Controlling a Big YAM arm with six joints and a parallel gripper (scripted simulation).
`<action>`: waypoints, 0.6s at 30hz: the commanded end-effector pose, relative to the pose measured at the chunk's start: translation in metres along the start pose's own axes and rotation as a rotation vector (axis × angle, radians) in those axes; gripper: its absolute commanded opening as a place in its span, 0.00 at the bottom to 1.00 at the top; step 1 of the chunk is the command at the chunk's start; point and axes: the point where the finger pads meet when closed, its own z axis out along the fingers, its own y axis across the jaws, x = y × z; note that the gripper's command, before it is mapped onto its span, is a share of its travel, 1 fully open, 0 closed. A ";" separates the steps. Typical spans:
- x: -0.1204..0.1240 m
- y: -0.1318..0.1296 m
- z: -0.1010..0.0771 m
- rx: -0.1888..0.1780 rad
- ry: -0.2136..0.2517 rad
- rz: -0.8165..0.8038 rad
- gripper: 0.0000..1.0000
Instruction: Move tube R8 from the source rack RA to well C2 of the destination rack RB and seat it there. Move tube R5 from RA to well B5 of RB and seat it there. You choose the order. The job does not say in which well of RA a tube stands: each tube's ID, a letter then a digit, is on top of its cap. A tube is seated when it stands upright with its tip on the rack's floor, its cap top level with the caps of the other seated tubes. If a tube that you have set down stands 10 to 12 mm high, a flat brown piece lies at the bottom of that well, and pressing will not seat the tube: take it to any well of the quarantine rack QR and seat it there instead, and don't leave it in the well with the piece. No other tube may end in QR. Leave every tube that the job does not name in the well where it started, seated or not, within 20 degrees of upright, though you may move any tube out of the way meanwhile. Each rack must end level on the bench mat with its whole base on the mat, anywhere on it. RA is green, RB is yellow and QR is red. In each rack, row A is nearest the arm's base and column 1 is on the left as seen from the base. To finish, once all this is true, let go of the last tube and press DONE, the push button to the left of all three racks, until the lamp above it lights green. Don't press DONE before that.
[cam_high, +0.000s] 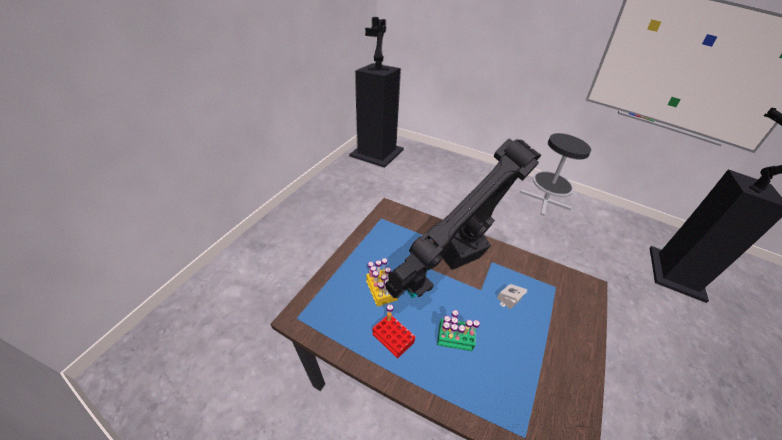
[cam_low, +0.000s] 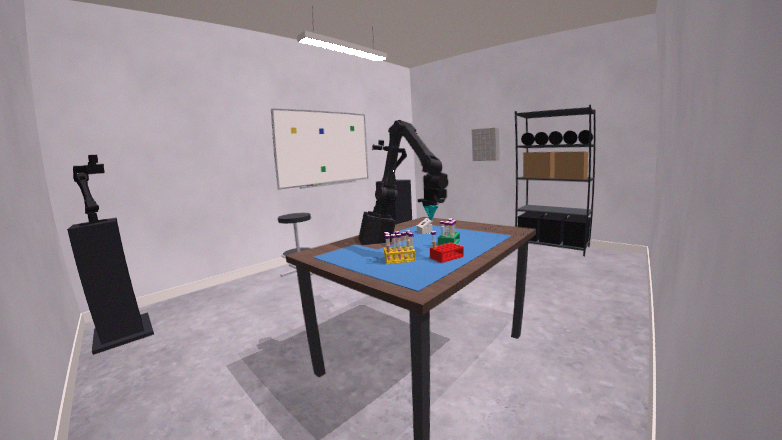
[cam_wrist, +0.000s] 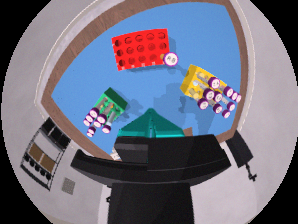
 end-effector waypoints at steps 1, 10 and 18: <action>-0.030 0.003 -0.026 0.005 -0.082 -0.183 0.00; -0.017 0.003 -0.016 0.003 -0.050 -0.256 0.00; -0.017 0.003 -0.016 0.003 -0.050 -0.256 0.00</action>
